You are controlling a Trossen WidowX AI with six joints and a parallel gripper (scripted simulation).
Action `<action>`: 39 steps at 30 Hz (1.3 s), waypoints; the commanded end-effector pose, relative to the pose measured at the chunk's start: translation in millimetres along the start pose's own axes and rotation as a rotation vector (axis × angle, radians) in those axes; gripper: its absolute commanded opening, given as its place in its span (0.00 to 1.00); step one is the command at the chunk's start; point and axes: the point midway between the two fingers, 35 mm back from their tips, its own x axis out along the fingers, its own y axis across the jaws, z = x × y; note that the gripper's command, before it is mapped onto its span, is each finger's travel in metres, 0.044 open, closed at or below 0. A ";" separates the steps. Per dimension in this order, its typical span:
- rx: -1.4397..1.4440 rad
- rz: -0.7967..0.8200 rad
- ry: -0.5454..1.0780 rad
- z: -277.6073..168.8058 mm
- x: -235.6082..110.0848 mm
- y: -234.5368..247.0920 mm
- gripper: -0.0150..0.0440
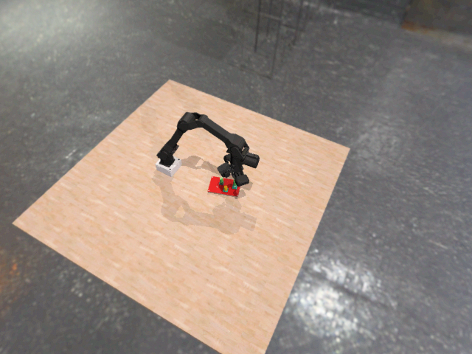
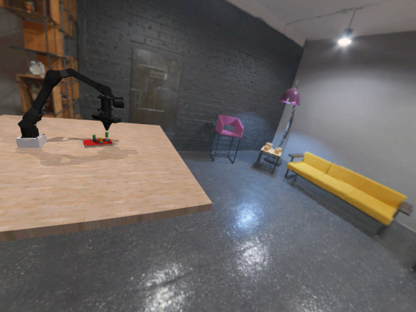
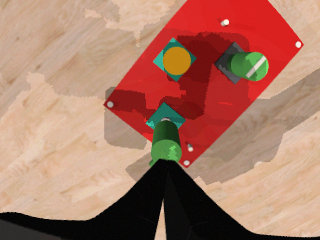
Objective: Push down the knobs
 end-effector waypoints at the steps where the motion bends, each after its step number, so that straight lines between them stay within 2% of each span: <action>1: 0.005 0.001 -0.005 1.1 7.7 -0.4 0.25; 39: 0.005 0.001 -0.005 1.1 13.0 -0.4 0.25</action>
